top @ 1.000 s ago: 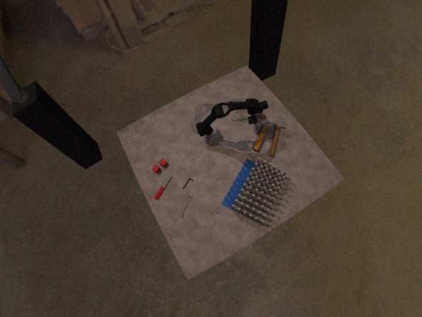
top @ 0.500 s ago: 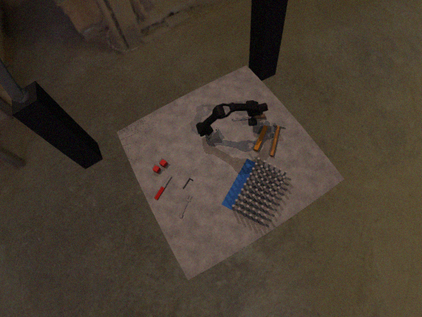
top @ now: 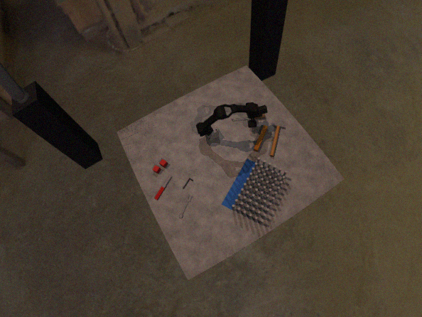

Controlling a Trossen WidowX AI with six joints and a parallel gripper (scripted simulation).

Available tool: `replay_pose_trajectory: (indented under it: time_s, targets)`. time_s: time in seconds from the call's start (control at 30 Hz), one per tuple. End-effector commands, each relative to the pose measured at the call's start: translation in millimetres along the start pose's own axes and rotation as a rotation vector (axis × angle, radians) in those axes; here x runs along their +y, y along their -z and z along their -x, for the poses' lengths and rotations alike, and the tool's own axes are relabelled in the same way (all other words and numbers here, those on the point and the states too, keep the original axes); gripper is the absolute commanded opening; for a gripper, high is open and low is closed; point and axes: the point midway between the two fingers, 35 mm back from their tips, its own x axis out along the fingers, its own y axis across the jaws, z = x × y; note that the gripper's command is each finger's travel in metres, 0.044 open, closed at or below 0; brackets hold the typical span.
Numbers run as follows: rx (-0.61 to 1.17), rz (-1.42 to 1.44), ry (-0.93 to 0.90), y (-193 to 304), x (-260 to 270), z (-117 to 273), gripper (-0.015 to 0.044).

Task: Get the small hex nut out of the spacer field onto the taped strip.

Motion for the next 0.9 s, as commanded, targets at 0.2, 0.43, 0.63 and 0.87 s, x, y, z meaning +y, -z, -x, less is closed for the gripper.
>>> replay_pose_trajectory:
  time_s: [0.2, 0.43, 0.63, 0.87]
  targets:
    - [0.007, 0.004, 0.004, 1.9, -3.2, -7.6, 0.0122]
    - [0.007, 0.004, 0.004, 1.9, -3.2, -7.6, 0.0000]
    - [0.007, 0.004, 0.004, 1.5, -1.2, -3.2, 0.0000]
    - [0.008, 0.001, 0.001, 1.3, 20.4, 43.5, 0.0000]
